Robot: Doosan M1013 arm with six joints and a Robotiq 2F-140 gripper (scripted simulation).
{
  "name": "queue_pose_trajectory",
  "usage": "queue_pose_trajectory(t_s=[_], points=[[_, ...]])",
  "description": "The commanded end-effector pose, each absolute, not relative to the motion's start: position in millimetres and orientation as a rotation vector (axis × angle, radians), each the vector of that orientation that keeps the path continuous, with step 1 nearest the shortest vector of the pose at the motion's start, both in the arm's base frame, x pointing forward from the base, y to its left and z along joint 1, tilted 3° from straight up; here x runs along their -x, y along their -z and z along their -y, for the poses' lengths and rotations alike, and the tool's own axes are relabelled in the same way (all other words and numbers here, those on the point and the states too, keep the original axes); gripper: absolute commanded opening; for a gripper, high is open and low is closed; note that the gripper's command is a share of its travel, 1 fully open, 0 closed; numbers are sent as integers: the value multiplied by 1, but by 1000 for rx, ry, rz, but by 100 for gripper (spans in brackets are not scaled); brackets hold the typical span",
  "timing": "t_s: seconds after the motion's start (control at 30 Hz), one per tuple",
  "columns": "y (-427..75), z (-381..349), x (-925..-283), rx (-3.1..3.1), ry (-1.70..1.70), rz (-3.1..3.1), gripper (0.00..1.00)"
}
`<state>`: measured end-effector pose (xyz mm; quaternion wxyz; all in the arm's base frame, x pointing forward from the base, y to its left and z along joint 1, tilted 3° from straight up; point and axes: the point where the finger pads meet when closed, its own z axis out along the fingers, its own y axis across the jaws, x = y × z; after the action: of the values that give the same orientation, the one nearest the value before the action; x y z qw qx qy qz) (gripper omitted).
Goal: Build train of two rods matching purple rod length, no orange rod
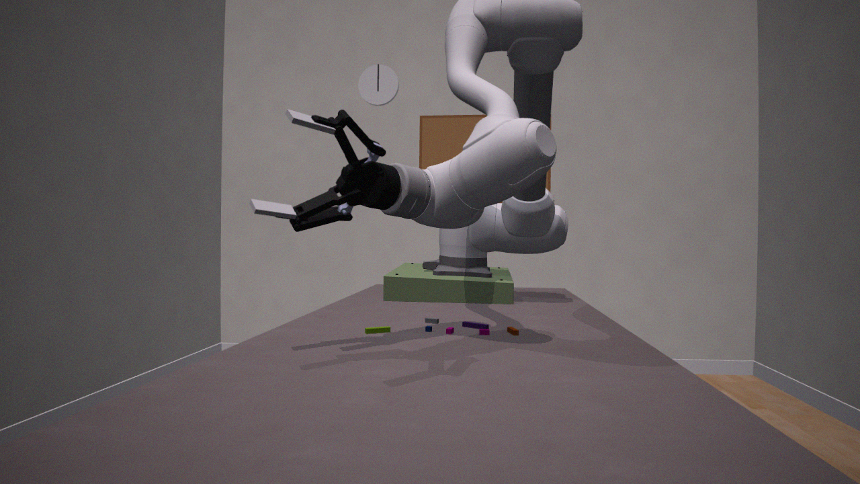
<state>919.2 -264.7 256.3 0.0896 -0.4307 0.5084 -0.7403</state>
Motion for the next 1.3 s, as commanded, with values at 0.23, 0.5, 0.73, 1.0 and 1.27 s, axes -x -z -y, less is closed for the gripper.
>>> queue_pose_trajectory(t_s=[0.23, 0.5, 0.73, 1.0, 1.27], points=[[-256, 265, -919, 1281, 2202, -1512, 100], [-256, 265, -919, 1281, 2202, -1512, 100], [-255, 261, -924, 1309, 2180, -1507, 100], [-247, 217, -964, 1568, 1983, -1437, 100], [-240, 168, -987, 1816, 1792, -1330, 100]])
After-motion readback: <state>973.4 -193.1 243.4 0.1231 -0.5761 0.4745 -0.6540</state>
